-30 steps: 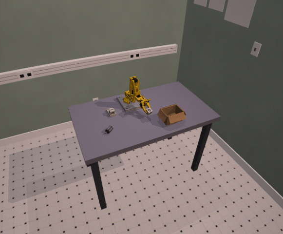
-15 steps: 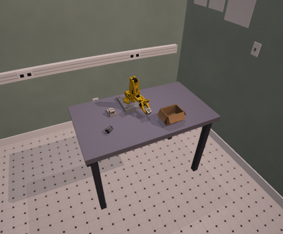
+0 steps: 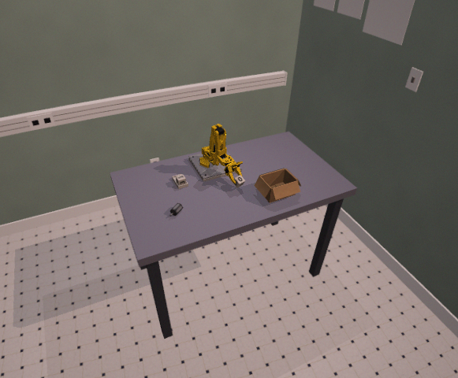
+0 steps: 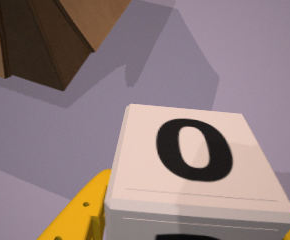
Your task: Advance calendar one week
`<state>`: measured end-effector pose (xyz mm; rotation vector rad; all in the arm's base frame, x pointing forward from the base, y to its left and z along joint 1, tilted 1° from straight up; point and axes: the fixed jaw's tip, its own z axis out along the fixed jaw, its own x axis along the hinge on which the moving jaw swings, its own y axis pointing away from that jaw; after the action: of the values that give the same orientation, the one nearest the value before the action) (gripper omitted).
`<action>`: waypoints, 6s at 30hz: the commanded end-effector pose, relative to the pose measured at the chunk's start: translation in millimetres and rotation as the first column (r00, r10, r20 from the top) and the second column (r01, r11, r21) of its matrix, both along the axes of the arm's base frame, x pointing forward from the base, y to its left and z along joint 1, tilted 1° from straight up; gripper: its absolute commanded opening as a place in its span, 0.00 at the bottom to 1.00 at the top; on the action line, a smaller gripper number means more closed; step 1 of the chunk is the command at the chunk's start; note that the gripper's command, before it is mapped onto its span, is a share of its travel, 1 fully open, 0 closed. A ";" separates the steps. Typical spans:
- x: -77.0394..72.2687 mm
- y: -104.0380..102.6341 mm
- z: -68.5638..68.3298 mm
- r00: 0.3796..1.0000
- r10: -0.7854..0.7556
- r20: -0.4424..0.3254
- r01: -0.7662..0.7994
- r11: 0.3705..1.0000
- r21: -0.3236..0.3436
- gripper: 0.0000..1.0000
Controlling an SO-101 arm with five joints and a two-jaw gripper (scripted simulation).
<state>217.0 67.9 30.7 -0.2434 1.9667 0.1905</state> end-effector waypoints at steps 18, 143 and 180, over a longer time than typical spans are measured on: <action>1.7 -1.1 -4.8 1.000 -0.003 0.017 0.003 1.000 -0.004 0.00; -11.9 -2.8 -6.4 0.961 -0.185 -0.204 0.266 0.813 0.518 0.36; -6.2 -1.2 13.1 0.984 -0.146 -0.102 0.178 0.818 0.548 0.35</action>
<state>208.9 64.9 18.9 0.1829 1.9943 0.4678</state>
